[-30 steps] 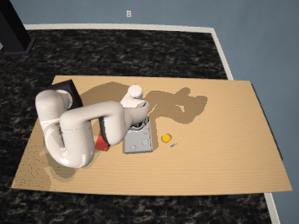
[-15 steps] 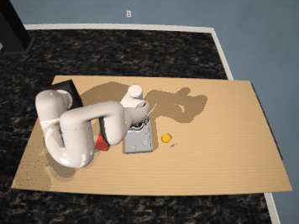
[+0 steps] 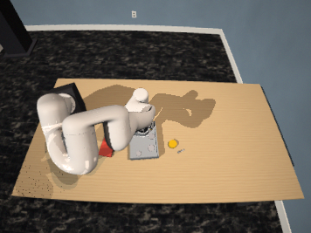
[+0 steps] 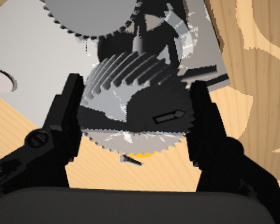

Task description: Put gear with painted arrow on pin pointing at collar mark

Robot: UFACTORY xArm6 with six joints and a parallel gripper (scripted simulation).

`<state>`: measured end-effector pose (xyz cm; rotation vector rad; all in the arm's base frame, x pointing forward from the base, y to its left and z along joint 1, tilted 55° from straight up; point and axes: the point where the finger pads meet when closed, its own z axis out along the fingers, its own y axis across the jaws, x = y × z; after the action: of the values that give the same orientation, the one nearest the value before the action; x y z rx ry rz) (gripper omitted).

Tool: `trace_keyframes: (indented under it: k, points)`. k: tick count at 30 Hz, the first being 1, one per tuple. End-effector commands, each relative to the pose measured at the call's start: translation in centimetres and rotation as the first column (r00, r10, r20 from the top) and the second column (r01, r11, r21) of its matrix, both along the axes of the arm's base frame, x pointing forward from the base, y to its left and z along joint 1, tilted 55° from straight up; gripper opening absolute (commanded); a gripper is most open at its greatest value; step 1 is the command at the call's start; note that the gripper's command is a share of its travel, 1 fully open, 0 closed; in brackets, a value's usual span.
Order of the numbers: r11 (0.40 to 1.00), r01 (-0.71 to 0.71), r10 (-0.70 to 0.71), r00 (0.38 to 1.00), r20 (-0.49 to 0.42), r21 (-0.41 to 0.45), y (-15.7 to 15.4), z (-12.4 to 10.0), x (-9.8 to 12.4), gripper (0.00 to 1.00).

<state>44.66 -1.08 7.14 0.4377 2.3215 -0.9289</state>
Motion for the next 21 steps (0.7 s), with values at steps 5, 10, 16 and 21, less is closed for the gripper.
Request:
trace_keyframes:
  k: [5,10,16,21]
  points:
    - [1.0,-0.002,0.002,1.0,0.002,0.001,-0.2,-0.2,0.3,0.0]
    - [1.0,-0.002,0.002,1.0,0.002,0.001,-0.8,-0.7,0.7,0.0]
    - [1.0,-0.002,0.002,1.0,0.002,0.001,-1.2,-1.1,1.0,0.0]
    - [1.0,-0.002,0.002,1.0,0.002,0.001,-1.4,-1.2,1.1,0.0]
